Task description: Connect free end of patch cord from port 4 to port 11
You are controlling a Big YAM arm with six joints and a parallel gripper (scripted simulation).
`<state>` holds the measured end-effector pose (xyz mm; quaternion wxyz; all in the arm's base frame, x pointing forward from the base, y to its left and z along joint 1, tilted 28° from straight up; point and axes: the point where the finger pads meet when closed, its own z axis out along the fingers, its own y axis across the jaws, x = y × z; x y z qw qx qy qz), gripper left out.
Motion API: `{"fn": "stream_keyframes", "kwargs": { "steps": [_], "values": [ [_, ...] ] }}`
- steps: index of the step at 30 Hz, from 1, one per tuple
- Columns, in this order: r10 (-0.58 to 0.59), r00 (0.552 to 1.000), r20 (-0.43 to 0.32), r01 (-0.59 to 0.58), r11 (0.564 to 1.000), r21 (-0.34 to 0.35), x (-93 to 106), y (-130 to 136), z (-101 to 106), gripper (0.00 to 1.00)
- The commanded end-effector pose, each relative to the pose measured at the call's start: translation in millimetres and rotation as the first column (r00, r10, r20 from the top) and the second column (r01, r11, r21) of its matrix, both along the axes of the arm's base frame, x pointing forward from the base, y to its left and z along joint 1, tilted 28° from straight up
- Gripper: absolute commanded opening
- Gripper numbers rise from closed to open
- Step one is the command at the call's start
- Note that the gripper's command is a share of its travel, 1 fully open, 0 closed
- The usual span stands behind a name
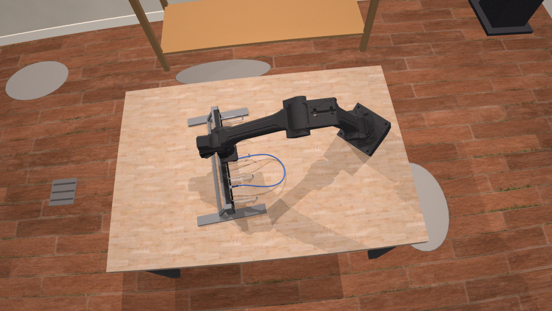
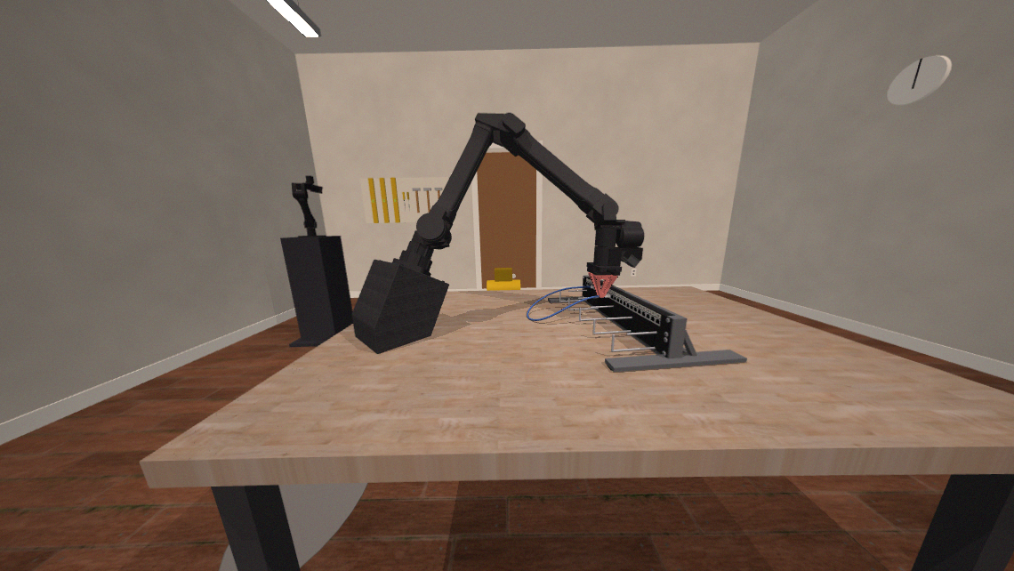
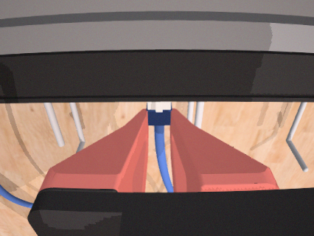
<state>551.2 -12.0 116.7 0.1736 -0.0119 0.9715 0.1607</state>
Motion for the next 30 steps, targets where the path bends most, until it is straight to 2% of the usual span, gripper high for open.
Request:
{"fn": "stream_keyframes", "kwargs": {
  "steps": [1,30],
  "values": [
    [0.018,0.998,0.063,-0.017,1.0,-0.012,27.2,6.3,19.6,0.0],
    [0.028,0.996,0.082,-0.027,0.999,-0.019,32.7,5.4,23.6,0.0]
  ]
}}
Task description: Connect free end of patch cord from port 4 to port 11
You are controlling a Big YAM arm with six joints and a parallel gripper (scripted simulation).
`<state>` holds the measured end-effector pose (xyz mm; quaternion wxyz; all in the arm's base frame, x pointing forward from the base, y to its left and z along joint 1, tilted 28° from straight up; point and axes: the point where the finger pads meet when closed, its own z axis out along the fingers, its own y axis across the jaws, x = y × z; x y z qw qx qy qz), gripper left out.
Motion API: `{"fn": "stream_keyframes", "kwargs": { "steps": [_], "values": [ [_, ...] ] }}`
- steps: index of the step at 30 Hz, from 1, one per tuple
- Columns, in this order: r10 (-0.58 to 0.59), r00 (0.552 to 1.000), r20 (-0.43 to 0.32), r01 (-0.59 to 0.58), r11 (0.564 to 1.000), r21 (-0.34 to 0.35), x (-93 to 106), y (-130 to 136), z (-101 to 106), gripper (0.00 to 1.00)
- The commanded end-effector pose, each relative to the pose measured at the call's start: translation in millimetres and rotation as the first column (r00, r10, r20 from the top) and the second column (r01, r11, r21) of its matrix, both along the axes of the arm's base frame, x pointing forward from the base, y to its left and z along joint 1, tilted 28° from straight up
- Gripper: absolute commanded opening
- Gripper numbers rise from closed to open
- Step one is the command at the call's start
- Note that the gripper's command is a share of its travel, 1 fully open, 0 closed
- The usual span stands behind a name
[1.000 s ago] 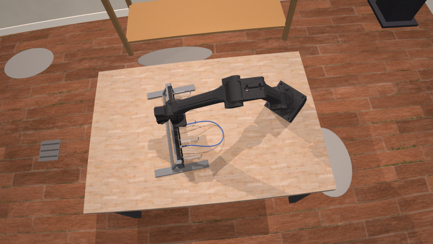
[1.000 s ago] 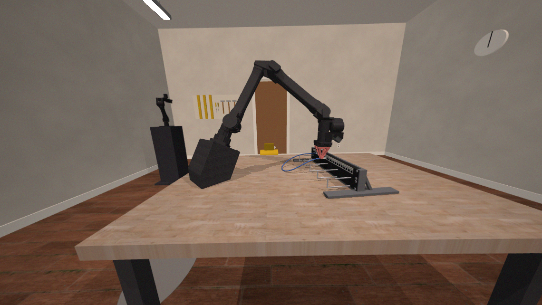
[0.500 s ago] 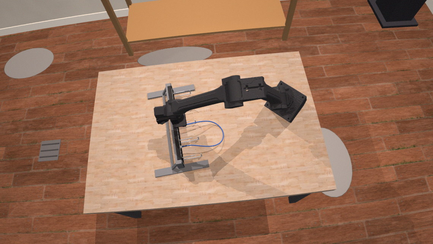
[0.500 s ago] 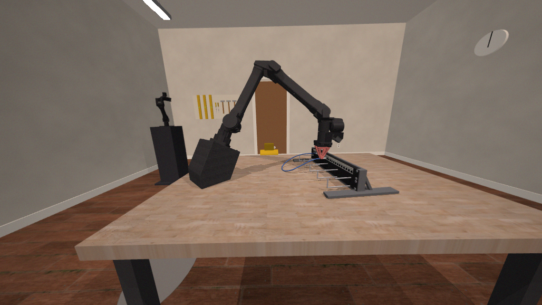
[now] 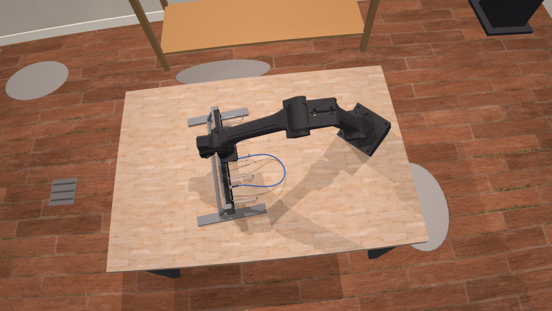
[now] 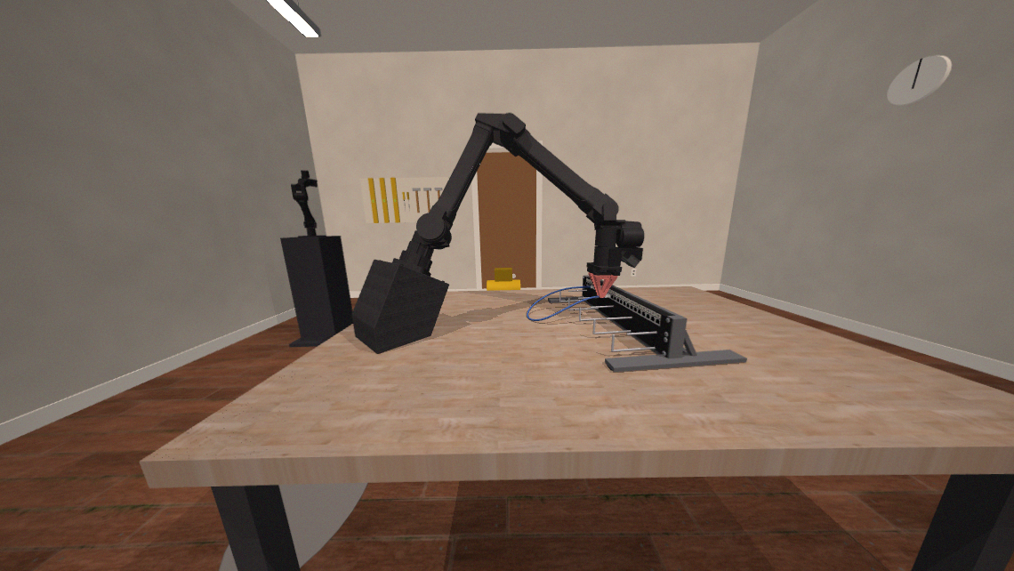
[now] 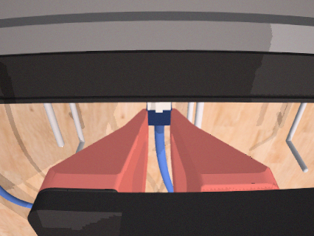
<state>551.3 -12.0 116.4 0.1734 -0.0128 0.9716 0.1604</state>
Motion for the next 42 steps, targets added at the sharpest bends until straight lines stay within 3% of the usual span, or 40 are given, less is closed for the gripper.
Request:
{"fn": "stream_keyframes", "kwargs": {
  "steps": [1,42],
  "values": [
    [0.027,0.996,0.083,-0.025,1.0,-0.018,32.7,5.3,24.1,0.0],
    [0.026,0.995,0.101,-0.024,1.0,-0.021,38.9,4.2,29.9,0.0]
  ]
}}
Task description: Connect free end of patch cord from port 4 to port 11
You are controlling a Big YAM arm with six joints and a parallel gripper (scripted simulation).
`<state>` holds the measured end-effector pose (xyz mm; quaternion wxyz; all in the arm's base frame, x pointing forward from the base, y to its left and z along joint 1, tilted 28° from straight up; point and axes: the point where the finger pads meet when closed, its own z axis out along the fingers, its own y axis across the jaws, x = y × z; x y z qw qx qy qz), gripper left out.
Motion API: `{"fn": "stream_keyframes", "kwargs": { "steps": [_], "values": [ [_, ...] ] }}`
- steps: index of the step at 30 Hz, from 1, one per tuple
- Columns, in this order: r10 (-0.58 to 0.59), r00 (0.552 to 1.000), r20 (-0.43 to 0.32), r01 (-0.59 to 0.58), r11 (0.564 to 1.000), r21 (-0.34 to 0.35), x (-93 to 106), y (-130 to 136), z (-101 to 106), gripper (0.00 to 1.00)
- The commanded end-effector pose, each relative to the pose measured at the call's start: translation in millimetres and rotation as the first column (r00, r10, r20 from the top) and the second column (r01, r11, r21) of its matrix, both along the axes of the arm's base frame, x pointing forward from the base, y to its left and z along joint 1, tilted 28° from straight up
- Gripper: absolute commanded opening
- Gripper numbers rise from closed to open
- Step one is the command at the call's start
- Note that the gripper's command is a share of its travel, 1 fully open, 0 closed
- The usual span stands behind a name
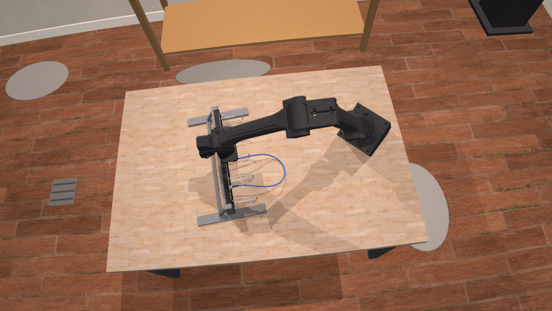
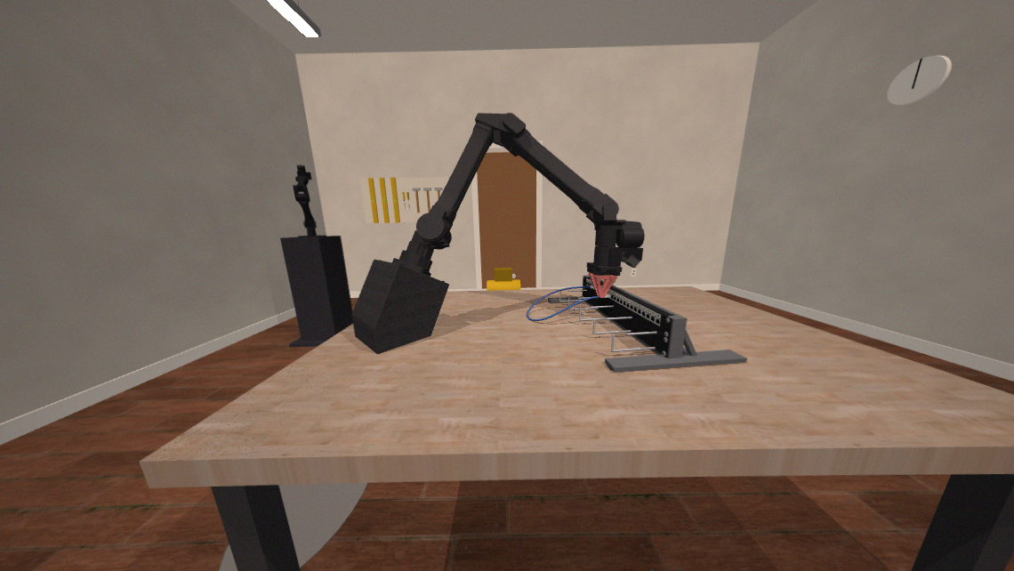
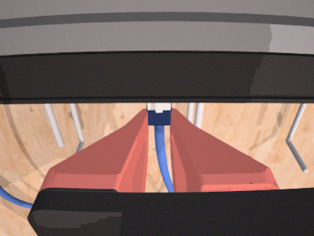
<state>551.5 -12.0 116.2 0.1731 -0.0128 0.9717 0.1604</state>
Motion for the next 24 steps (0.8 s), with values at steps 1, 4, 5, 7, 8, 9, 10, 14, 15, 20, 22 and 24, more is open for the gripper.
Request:
{"fn": "stream_keyframes", "kwargs": {
  "steps": [1,4,5,7,8,9,10,14,15,20,22,24],
  "values": [
    [0.025,0.994,0.102,-0.023,1.0,-0.021,38.9,4.2,30.3,0.0],
    [0.025,0.994,0.104,-0.023,1.0,-0.021,39.3,4.1,30.8,0.0],
    [0.025,0.994,0.104,-0.023,1.0,-0.021,39.4,4.1,30.9,0.0],
    [0.025,0.994,0.105,-0.023,1.0,-0.021,39.7,4.0,31.3,0.0],
    [0.025,0.994,0.105,-0.023,1.0,-0.021,39.7,4.0,31.3,0.0],
    [0.025,0.994,0.105,-0.023,1.0,-0.021,39.7,4.0,31.3,0.0],
    [0.025,0.994,0.106,-0.023,1.0,-0.021,39.9,4.0,31.4,0.0],
    [0.025,0.994,0.108,-0.023,1.0,-0.021,40.4,3.9,32.1,0.0],
    [0.025,0.994,0.108,-0.023,1.0,-0.021,40.6,3.9,32.2,0.0],
    [0.025,0.994,0.111,-0.023,1.0,-0.022,41.2,3.7,33.0,0.0],
    [0.025,0.993,0.112,-0.023,1.0,-0.022,41.5,3.7,33.3,0.0],
    [0.025,0.993,0.112,-0.023,1.0,-0.022,41.8,3.6,33.6,0.0]
  ]
}}
